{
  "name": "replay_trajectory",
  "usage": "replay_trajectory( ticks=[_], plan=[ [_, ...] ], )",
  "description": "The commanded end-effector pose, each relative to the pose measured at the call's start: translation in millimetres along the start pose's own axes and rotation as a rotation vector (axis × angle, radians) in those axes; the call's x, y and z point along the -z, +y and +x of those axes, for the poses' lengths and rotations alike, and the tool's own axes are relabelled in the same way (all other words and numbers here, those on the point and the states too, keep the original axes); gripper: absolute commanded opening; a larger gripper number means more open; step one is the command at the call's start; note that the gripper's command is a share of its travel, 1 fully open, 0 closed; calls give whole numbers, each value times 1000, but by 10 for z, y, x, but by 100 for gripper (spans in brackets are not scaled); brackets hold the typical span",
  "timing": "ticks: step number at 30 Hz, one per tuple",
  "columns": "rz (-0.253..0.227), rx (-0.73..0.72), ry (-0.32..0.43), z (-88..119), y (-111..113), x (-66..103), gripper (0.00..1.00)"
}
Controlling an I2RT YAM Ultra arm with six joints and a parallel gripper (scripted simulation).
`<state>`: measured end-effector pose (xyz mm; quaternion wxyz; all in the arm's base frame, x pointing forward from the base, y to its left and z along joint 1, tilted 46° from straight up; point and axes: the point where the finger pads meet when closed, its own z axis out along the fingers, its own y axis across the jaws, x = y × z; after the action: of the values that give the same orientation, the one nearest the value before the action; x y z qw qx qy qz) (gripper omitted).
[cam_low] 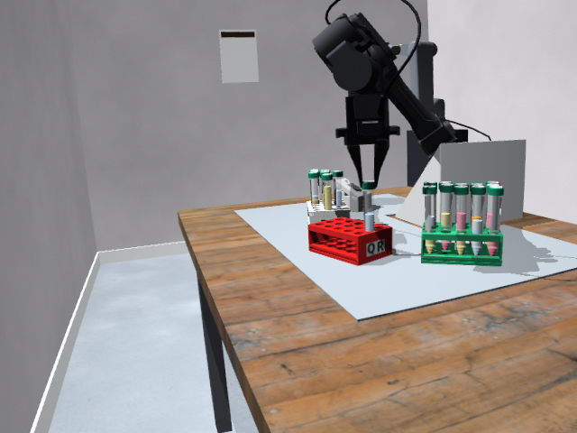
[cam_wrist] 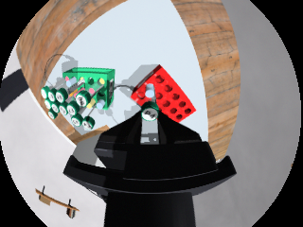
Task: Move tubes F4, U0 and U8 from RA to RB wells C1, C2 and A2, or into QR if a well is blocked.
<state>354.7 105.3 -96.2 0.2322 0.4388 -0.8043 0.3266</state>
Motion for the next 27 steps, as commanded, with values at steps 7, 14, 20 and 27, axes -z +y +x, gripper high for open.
replay_trajectory(
  ticks=[7,14,20,27],
  plan=[
    [15,-9,-42,-24,-28,68,0],
    [13,-10,-42,-24,-31,34,0],
    [16,-9,-47,-38,-27,48,0],
    [14,-10,-42,-22,-30,18,0]
  ],
)
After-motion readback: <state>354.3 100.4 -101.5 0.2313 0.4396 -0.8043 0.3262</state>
